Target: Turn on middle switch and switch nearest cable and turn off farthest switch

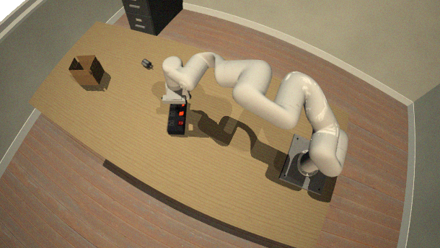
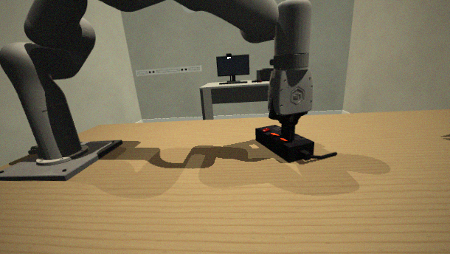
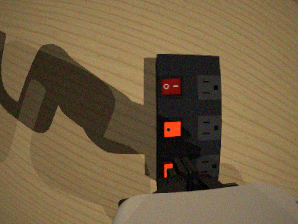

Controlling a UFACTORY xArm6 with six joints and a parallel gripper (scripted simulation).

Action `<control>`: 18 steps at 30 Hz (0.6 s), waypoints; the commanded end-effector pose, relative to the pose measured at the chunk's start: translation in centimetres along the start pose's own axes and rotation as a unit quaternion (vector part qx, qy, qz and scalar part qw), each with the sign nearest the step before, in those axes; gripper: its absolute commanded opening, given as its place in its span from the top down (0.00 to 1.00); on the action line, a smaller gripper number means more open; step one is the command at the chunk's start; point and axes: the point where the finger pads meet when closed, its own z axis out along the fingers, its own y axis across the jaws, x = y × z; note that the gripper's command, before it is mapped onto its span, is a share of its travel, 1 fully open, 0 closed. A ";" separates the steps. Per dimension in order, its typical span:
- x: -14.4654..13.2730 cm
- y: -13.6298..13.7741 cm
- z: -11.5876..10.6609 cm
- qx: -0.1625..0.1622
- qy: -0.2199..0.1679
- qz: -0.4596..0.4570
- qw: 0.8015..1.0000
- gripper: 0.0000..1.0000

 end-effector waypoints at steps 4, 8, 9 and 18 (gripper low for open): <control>-0.1 0.2 -1.3 -0.004 -0.002 0.000 1.000 1.00; -0.1 0.2 -2.3 -0.004 -0.002 0.000 1.000 1.00; -0.1 0.2 -2.6 -0.004 -0.002 0.000 1.000 1.00; -0.1 0.2 -3.7 -0.004 -0.002 0.000 1.000 1.00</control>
